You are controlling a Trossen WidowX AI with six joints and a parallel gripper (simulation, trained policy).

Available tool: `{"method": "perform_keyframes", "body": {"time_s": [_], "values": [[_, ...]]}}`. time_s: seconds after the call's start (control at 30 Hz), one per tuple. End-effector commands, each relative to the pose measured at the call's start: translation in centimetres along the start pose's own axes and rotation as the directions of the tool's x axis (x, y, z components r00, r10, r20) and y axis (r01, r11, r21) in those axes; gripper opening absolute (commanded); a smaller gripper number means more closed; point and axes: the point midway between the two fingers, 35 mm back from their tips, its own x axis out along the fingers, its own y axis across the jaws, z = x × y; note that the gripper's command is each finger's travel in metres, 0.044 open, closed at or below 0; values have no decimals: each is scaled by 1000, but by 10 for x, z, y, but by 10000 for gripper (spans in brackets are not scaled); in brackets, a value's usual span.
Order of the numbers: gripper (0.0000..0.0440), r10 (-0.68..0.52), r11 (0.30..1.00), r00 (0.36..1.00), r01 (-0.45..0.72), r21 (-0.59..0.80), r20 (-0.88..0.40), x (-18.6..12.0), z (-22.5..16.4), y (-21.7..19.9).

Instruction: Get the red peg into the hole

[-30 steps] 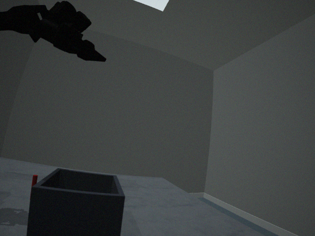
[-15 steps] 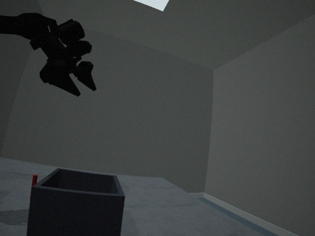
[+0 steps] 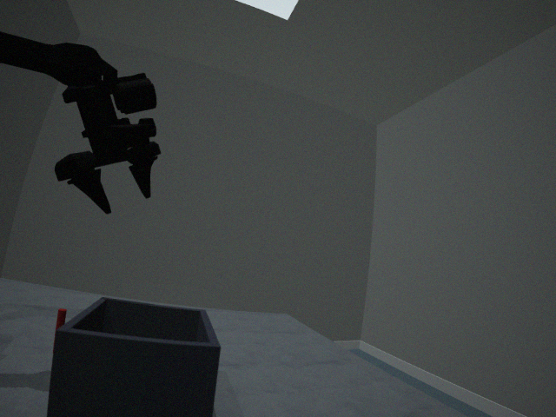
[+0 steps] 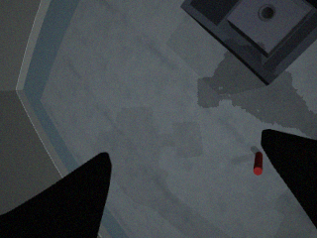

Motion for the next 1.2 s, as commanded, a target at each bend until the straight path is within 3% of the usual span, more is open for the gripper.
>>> {"method": "perform_keyframes", "body": {"time_s": [0.0, 0.3, 0.6, 1.17], "values": [[440, -51, 997, 995, 56, 57, -80, 11, -18, -6], [440, -174, 959, 957, 219, 182, -232, 29, -55, -20], [440, -301, 873, 891, 401, 279, -340, 45, -86, -37], [440, -506, 684, 764, 638, 353, -401, 77, -127, -74]]}}
